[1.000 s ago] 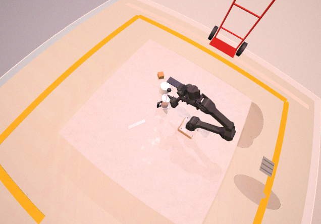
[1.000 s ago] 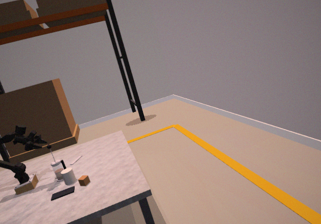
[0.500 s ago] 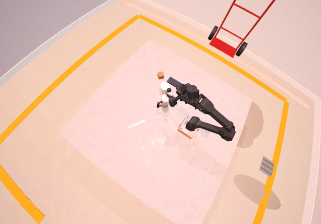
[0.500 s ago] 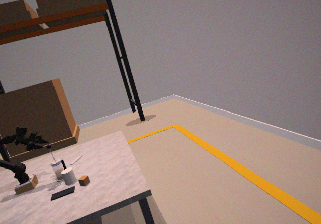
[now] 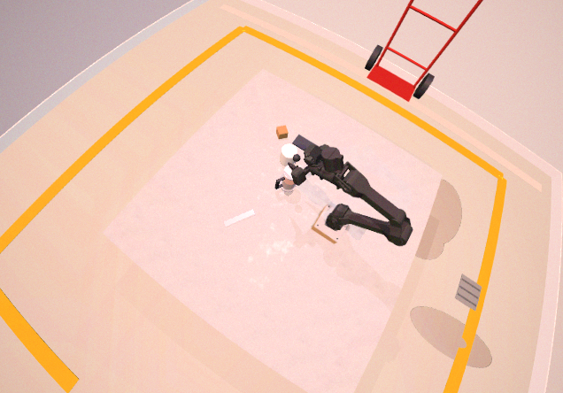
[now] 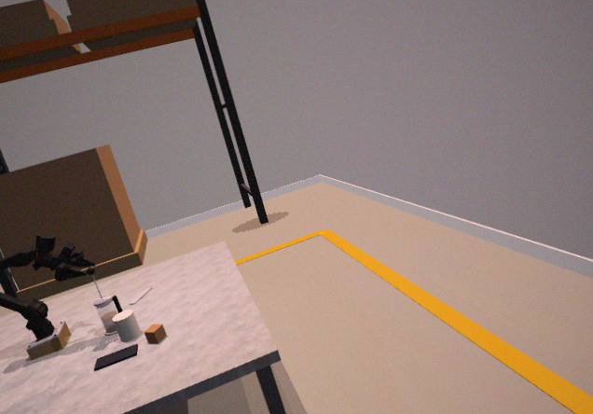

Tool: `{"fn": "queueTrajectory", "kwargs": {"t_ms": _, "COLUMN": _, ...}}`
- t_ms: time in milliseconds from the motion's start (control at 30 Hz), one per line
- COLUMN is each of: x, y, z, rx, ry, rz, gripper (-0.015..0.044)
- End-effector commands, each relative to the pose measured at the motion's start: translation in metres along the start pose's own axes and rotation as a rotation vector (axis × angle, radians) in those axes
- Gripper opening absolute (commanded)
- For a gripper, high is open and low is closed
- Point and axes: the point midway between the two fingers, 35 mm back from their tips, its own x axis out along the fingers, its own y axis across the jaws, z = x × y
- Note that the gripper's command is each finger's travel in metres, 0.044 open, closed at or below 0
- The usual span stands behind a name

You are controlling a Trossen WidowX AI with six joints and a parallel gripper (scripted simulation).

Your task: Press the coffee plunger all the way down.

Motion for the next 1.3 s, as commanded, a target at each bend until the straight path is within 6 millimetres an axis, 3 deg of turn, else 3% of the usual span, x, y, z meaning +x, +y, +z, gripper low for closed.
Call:
{"fn": "queueTrajectory", "kwargs": {"t_ms": 0, "x": 0.005, "y": 0.0, "z": -0.003, "rx": -0.004, "ry": 0.013, "rz": 0.001, "gripper": 0.0387}}
{"fn": "queueTrajectory", "kwargs": {"t_ms": 333, "x": 0.005, "y": 0.0, "z": -0.003, "rx": -0.004, "ry": 0.013, "rz": 0.001, "gripper": 0.0128}}
{"fn": "queueTrajectory", "kwargs": {"t_ms": 733, "x": 0.006, "y": 0.0, "z": -0.004, "rx": -0.004, "ry": 0.013, "rz": 0.001, "gripper": 0.0128}}
{"fn": "queueTrajectory", "kwargs": {"t_ms": 1267, "x": 0.022, "y": 0.001, "z": -0.024, "rx": -0.004, "ry": 0.012, "rz": 0.001, "gripper": 0.0128}}
